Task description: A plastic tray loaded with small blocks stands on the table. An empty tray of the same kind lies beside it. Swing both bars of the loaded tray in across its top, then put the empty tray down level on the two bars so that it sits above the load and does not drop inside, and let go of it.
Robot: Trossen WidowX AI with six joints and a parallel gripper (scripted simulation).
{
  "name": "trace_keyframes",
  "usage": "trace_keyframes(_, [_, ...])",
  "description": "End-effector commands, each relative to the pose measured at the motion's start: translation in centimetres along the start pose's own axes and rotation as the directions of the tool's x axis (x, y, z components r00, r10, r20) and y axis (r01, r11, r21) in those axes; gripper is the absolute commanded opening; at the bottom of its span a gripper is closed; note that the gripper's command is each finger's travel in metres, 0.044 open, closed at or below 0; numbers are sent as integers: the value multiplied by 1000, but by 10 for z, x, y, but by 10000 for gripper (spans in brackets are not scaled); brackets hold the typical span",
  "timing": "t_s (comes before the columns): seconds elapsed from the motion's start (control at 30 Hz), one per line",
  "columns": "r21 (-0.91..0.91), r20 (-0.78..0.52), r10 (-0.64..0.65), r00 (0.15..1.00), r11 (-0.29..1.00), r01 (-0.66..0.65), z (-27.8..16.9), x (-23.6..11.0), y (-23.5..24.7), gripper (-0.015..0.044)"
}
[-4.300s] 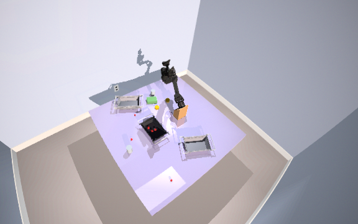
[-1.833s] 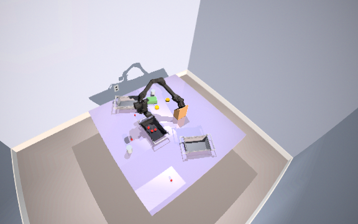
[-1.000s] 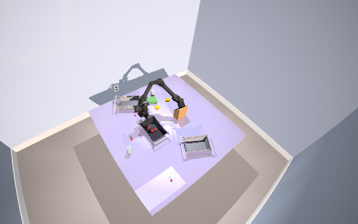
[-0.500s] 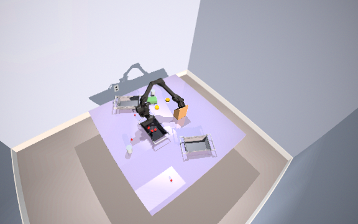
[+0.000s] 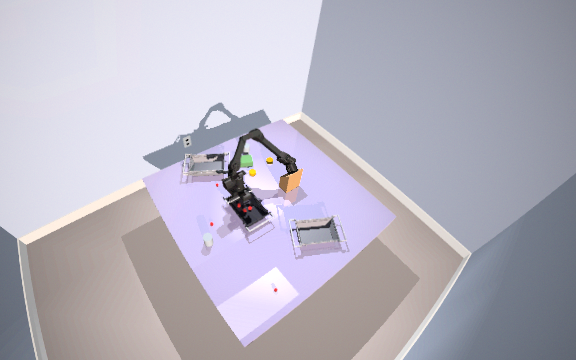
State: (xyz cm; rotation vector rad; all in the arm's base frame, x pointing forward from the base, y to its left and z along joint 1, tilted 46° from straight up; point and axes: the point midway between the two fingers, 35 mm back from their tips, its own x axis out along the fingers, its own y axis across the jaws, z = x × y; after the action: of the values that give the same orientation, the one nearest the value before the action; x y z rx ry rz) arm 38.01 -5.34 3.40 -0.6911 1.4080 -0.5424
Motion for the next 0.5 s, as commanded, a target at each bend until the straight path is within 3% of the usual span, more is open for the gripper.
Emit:
trace_keyframes(0.0, [6,8,-5,1000,1000,5,2,-19,-2,83])
trace_keyframes(0.17, [6,8,-5,1000,1000,5,2,-41,-5,83])
trace_keyframes(0.47, [-2,8,-1,1000,1000,1,2,-33,-2,83])
